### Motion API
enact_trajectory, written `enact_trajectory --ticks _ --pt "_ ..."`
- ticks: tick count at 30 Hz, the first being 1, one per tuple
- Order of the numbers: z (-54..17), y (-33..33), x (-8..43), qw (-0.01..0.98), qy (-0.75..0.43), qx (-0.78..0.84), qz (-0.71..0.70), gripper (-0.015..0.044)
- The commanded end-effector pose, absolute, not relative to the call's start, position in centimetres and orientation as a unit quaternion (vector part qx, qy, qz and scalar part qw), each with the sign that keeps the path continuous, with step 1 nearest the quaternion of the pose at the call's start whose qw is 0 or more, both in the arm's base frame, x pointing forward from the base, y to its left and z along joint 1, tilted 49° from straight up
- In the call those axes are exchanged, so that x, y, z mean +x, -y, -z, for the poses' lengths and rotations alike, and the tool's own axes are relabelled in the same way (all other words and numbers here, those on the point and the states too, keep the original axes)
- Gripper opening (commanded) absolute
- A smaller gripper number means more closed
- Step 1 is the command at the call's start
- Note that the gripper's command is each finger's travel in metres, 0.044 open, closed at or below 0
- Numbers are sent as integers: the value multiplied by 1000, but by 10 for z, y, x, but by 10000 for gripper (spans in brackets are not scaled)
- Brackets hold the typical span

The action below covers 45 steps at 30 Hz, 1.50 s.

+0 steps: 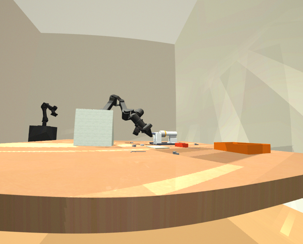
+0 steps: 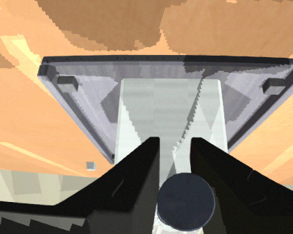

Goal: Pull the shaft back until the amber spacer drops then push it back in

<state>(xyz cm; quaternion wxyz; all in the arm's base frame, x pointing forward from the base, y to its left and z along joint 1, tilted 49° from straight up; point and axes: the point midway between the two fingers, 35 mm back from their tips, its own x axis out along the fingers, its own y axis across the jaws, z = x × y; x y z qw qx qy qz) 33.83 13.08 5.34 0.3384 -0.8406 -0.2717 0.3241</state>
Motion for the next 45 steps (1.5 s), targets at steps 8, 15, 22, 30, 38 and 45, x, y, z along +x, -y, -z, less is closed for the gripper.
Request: enact_trajectory --ticks 8,15,22,30,38,45 --pt "-53 -130 337 339 270 -840 -325 0" --pt "-53 -130 336 339 270 -840 -325 0" --pt "-53 -130 335 339 270 -840 -325 0" --pt "-53 -130 335 339 270 -840 -325 0" --pt "-52 -130 334 339 270 -840 -325 0" --pt "-52 -129 333 339 270 -840 -325 0"
